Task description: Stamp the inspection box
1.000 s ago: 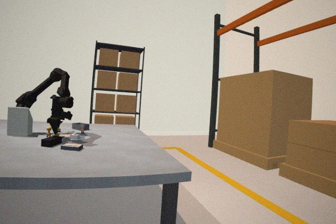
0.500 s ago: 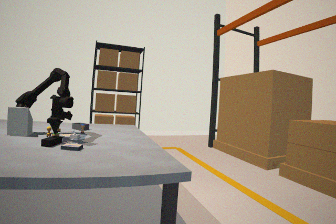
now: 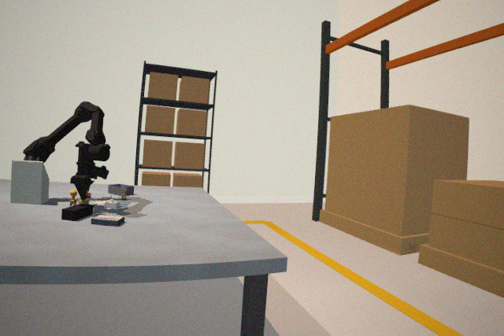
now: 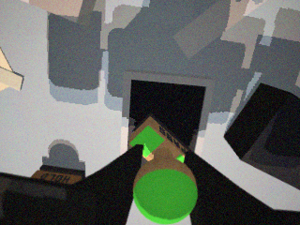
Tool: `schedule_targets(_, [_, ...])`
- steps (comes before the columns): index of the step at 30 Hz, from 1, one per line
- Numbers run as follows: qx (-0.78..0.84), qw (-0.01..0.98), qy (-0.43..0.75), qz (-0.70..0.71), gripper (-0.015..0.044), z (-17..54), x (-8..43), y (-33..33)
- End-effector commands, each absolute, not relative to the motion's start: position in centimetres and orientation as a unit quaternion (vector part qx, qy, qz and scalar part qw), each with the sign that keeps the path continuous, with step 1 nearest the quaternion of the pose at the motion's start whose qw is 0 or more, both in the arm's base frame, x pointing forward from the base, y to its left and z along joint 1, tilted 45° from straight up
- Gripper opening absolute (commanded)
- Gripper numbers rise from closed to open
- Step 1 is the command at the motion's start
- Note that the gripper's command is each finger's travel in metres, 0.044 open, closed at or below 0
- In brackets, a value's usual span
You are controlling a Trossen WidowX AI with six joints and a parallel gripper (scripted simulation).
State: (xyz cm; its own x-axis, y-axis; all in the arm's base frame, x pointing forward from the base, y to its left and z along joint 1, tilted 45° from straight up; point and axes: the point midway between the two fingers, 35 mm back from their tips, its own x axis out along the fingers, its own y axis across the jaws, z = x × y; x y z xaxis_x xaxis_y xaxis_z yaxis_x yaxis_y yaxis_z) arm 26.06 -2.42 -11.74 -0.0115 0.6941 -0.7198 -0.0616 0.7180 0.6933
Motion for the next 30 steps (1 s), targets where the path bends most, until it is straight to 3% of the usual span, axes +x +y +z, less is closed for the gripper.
schedule_targets(1, [0.241,0.660,0.651,0.287,0.0000,-11.6,26.1,-2.6])
schedule_targets(30, [0.240,0.660,0.652,0.286,0.0000,-8.7,26.2,-5.5])
